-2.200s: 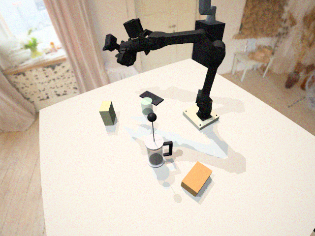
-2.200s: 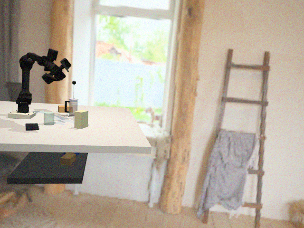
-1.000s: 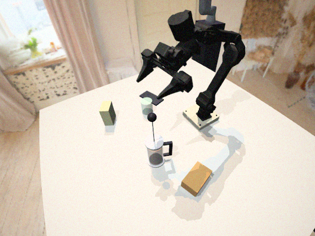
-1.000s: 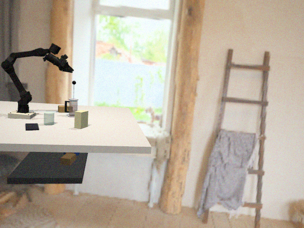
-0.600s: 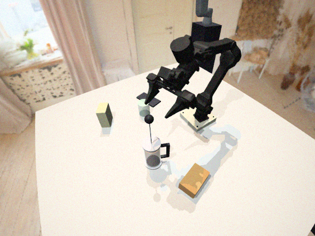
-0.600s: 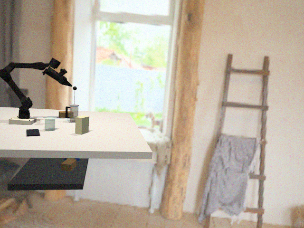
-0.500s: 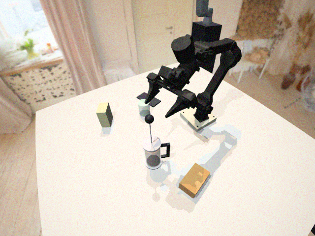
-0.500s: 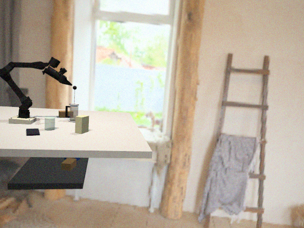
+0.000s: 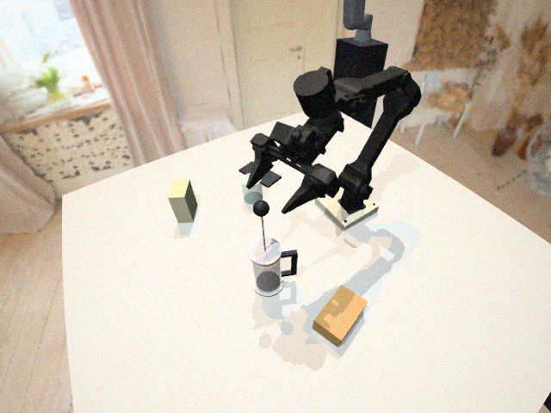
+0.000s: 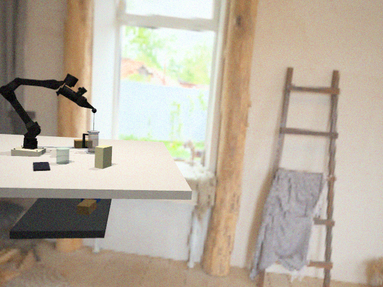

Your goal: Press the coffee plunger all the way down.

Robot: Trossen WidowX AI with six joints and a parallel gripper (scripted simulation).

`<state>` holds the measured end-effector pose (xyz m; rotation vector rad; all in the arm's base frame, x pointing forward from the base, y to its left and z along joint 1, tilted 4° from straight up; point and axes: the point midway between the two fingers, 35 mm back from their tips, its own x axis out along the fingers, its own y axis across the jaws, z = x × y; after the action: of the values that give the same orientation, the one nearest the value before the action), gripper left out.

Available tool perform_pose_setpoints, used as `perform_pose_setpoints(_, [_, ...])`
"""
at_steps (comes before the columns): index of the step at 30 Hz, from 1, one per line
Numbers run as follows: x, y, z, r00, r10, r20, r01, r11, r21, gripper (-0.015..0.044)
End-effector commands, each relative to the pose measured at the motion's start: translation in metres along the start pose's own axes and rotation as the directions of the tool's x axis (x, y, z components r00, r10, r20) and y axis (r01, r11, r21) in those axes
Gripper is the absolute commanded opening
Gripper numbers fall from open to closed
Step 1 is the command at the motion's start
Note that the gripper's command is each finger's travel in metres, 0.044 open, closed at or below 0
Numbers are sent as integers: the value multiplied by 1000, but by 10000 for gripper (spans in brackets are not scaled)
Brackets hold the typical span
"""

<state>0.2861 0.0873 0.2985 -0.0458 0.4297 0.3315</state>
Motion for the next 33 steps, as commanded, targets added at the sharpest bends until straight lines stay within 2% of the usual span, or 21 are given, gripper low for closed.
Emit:
perform_pose_setpoints(1, [8,0,-4,1000,-2,-10,2,1000,6,440])
perform_pose_setpoints(10, [20,0,-4,1000,-2,-9,2,1000,6,440])
perform_pose_setpoints(22, [20,0,-4,1000,-2,-9,2,1000,6,125])
perform_pose_setpoints(33, [20,0,-5,1000,-2,-9,2,1000,6,121])
